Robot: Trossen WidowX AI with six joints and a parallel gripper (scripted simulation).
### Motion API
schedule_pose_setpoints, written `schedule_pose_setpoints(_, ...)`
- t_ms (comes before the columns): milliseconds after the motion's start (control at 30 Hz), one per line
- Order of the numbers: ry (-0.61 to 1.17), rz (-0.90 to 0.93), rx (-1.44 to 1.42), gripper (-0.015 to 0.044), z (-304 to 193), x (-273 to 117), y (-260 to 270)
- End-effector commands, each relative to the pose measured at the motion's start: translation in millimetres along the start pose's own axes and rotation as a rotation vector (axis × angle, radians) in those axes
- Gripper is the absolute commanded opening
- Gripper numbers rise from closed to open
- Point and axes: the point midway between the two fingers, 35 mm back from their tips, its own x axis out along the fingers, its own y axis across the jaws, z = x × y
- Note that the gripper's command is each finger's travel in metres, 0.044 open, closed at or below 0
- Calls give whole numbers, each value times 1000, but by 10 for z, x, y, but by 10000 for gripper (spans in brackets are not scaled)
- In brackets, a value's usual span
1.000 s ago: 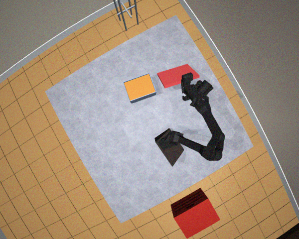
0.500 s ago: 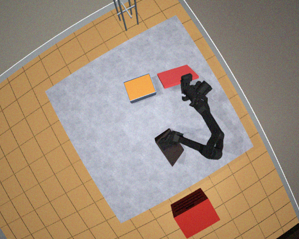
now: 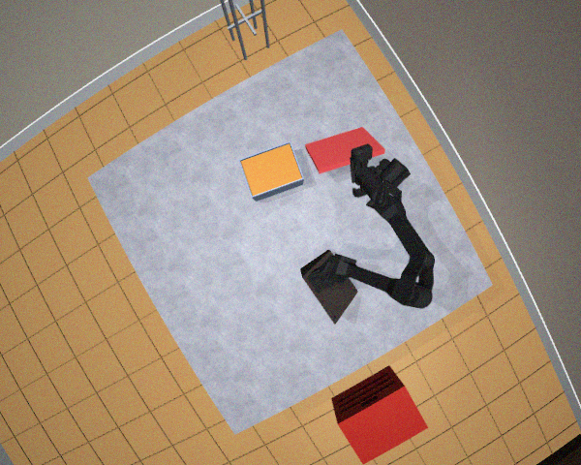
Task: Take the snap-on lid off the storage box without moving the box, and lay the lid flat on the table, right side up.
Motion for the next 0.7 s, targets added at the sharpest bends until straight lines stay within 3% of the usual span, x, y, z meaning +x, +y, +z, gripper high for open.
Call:
schedule_pose_setpoints(0, 3, 11, -4, 0, -4, 19, -5)
schedule_pose_setpoints(667, 3, 11, -4, 0, -5, 123, -127)
